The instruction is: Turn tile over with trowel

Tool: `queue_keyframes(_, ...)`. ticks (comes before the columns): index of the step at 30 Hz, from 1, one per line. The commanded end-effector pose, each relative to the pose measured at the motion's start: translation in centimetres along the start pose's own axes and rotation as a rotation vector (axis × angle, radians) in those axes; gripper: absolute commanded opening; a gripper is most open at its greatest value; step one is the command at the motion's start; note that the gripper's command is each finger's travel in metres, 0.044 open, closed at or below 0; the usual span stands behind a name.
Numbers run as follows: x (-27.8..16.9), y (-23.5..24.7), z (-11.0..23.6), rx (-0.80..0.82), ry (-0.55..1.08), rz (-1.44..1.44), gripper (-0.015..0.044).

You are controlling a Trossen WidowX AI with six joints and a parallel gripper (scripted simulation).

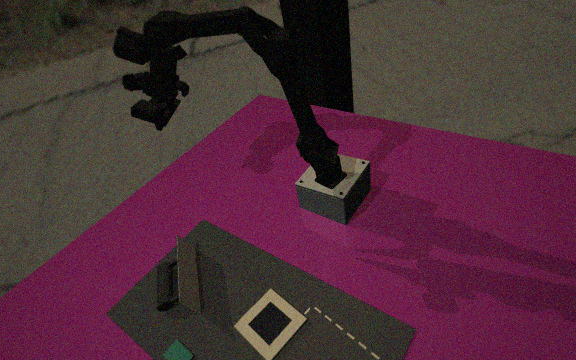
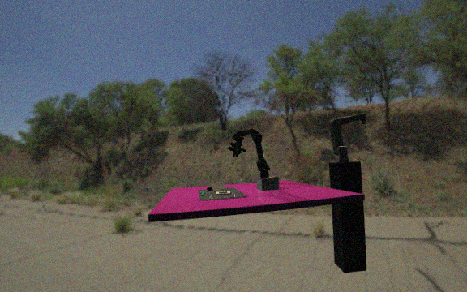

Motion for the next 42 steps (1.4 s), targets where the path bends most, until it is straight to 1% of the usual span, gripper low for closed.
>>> queue_keyframes(1, 0.7, 1.3, -1.8, 0.016, 0.035, 0.137, 0.0100)
queue_keyframes(22, 3.1, 7.5, -9.9, 0.110, 0.141, 0.810, 0.0100)
queue_keyframes(42, 2.6, 14.2, -17.1, 0.260, 0.232, 1.458, 0.0100)
Point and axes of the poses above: the point midway between the two fingers, 35 mm back from their tips, its own z axis back along the fingers, its own y axis across the jaws, x = y × z, the point moved 3 cm from there along z, back along the fingers, and after that the axes turned 13 degrees about z, right-handed, at the moved point
